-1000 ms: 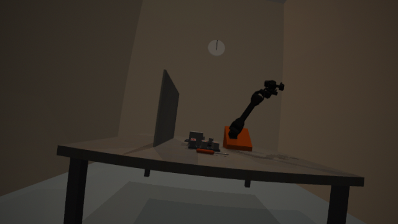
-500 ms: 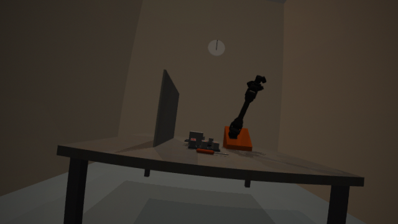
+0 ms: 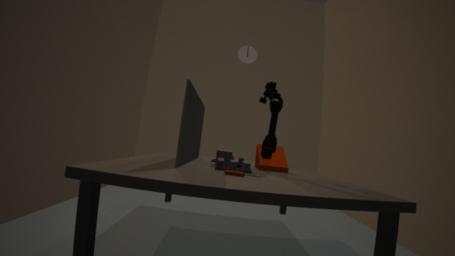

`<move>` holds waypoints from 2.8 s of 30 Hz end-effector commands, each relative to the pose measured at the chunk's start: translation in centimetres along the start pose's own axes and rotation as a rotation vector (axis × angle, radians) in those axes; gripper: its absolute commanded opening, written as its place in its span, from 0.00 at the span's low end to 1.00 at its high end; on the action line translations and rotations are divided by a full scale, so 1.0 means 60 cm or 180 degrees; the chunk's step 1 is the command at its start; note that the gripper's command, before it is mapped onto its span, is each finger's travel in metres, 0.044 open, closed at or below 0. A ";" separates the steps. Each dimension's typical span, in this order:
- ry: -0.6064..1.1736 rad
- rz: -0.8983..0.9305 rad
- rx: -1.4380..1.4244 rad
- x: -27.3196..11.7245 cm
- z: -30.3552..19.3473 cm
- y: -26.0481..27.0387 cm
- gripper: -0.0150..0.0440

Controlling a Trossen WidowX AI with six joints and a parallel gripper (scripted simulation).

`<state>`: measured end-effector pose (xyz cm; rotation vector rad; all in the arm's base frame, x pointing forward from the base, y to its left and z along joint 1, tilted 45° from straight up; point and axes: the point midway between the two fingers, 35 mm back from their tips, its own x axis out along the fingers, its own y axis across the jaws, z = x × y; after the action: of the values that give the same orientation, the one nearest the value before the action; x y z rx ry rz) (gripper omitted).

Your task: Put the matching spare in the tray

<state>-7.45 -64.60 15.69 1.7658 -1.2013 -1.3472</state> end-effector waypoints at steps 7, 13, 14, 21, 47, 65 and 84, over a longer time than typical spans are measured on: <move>0.0920 -0.1016 -0.1620 -0.016 -0.230 -0.168 1.00; 0.1732 -0.1489 -0.2672 -0.073 -0.360 -0.280 1.00; 0.1886 -0.1554 -0.2847 -0.086 -0.381 -0.298 1.00; 0.3088 -0.1883 -0.4013 -0.203 -0.502 -0.421 1.00; 0.8026 -0.1250 -0.5916 -0.718 -0.631 -0.647 1.00; 0.7521 -0.1990 -0.5756 -0.659 -0.584 -0.660 1.00; 0.3887 -0.5354 -0.3523 -0.504 -0.173 -0.742 1.00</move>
<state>14.41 -20.51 -6.72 1.7297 1.6669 -0.6638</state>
